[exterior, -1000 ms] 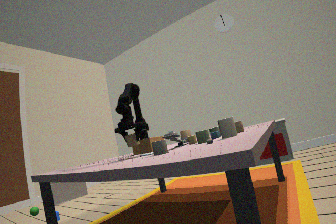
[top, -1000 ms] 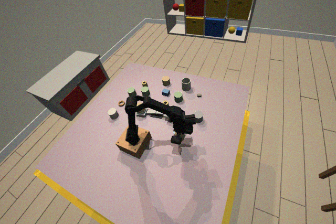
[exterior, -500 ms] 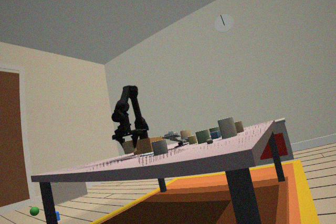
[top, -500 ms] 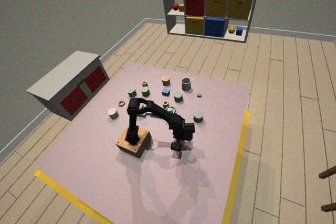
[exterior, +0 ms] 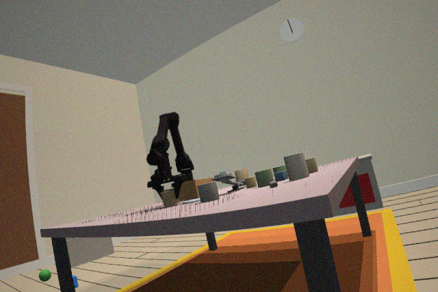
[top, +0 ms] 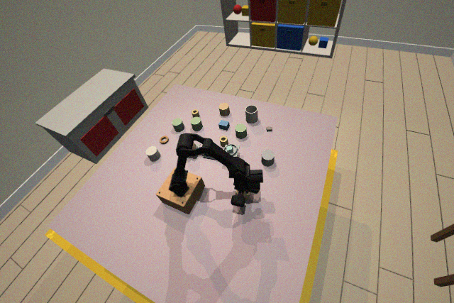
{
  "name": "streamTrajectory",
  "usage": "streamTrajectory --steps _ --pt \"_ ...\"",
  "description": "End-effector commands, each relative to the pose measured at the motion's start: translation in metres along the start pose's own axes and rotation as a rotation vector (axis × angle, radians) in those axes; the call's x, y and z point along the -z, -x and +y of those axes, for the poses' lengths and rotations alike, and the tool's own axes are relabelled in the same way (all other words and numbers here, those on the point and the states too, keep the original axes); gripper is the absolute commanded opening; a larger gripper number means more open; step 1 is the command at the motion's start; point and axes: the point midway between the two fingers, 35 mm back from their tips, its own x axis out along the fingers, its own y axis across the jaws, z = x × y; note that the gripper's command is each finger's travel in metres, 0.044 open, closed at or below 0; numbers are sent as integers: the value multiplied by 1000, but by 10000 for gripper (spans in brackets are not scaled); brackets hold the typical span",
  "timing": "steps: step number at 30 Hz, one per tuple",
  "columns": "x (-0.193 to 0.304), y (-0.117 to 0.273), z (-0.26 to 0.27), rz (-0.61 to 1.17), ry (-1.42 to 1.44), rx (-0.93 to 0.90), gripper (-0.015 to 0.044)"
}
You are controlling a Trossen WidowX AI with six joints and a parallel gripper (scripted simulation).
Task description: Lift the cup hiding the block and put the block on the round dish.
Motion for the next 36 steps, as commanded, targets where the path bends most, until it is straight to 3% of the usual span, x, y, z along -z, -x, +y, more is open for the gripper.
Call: streamTrajectory --steps 1,18,21,26,33,36 --pt "0 -6 0 -2 2 0 0" --pt "-1 10 0 0 0 0 440" --pt "0 49 0 -2 2 0 440" --pt "0 52 0 -2 2 0 440" --pt "-1 62 34 -49 100 10 260" --pt "3 67 57 -56 148 0 260"
